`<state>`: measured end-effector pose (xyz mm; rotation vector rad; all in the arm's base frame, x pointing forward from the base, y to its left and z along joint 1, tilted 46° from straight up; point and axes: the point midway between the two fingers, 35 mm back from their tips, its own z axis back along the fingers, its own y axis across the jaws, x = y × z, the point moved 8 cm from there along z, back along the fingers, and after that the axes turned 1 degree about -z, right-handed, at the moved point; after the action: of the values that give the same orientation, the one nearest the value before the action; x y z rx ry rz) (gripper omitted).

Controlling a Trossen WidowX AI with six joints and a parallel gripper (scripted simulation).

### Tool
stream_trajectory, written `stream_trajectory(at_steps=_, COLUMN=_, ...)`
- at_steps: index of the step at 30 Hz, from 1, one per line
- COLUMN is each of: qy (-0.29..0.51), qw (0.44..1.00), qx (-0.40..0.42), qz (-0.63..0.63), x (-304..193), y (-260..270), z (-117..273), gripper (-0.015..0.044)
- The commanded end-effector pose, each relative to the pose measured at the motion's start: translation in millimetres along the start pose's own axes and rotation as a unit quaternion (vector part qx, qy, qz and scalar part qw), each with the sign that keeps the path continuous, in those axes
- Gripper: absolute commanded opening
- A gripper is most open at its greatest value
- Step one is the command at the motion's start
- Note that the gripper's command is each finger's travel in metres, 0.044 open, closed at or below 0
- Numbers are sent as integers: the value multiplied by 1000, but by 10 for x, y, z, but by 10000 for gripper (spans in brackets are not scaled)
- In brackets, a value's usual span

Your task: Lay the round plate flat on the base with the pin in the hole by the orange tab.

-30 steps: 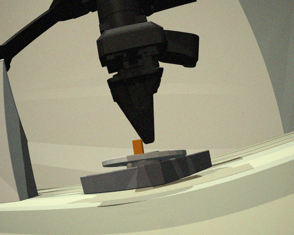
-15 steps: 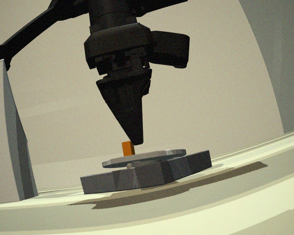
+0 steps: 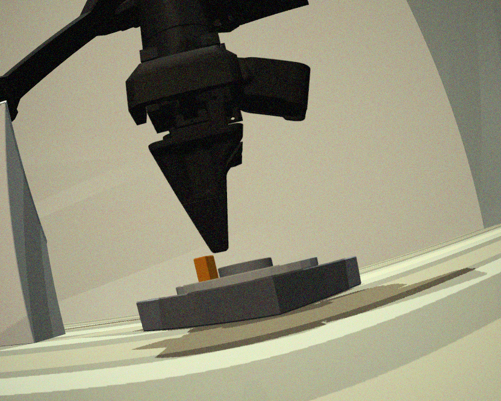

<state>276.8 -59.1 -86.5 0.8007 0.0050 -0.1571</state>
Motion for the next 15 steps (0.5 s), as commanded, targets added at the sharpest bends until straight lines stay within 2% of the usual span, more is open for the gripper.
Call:
stream_trajectory(at_steps=1, qy=3, qw=1000, qx=0, qz=-1, x=-52, y=5, z=-17, gripper=0)
stream_trajectory(at_steps=11, qy=3, qw=1000, qx=-2, qz=-1, x=-66, y=11, z=440, gripper=0)
stream_trajectory(at_steps=15, qy=2, qw=1000, qx=0, qz=-5, x=-73, y=5, z=364, gripper=0)
